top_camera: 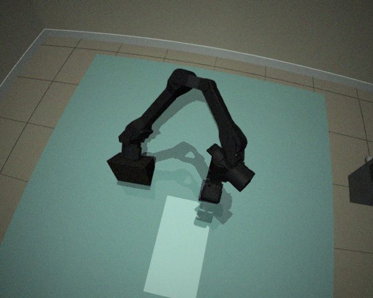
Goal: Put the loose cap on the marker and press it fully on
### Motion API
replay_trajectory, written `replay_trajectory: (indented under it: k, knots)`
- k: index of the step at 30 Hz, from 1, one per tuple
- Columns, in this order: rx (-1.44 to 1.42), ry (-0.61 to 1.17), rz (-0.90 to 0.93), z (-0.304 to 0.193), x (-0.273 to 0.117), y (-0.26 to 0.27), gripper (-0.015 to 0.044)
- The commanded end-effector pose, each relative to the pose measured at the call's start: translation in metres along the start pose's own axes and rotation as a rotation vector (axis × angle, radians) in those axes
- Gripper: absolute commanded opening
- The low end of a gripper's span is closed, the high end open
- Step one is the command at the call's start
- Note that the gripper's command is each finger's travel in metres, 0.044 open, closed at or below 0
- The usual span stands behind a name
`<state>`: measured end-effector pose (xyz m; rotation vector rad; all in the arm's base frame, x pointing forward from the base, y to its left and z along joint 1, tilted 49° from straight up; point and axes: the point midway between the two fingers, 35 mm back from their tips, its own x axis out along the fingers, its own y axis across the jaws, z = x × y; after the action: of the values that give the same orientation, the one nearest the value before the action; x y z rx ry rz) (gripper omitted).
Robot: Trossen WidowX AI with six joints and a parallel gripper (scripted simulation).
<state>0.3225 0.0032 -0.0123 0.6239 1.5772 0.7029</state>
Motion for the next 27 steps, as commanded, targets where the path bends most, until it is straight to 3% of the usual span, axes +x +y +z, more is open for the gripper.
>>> replay_trajectory:
  k: [1,27]
  knots:
    - [0.008,0.004,0.005,-0.001,0.008,0.001,0.0000]
    - [0.008,0.005,0.008,-0.002,0.049,0.000,0.0000]
